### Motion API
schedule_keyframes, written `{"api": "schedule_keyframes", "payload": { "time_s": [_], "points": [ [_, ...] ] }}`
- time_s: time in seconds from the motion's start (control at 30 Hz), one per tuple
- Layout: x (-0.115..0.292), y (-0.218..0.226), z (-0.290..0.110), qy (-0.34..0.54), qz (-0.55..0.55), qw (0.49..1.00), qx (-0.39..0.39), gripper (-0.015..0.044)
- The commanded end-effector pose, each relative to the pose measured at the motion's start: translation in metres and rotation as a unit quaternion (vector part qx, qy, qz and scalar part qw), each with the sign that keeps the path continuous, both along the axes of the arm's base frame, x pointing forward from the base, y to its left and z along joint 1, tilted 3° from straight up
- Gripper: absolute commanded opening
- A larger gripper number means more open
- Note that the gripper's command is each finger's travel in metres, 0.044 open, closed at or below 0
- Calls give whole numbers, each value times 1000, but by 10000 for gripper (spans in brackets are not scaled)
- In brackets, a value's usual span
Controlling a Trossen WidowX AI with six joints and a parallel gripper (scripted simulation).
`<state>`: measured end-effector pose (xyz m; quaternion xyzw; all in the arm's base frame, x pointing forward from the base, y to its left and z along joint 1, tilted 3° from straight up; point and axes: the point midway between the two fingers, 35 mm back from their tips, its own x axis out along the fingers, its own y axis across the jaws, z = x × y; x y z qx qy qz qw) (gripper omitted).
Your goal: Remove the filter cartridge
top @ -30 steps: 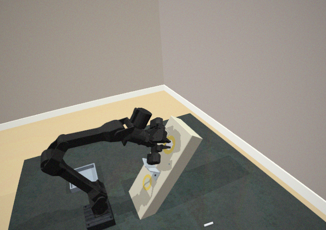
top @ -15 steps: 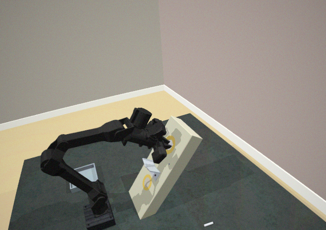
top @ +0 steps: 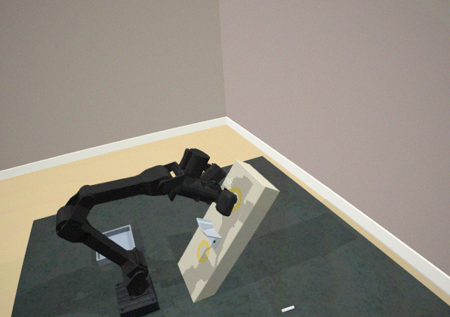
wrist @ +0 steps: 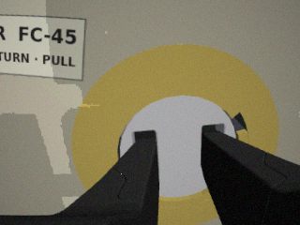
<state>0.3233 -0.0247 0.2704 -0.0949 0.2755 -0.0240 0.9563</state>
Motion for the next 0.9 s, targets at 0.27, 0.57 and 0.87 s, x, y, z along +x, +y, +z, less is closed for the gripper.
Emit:
{"api": "schedule_keyframes", "payload": {
  "time_s": [0.27,0.57,0.87],
  "points": [
    [4,0,-2,22,115,976,-186,0],
    [3,0,-2,27,142,963,-230,0],
    [-41,6,28,26,128,970,-207,0]
  ]
}}
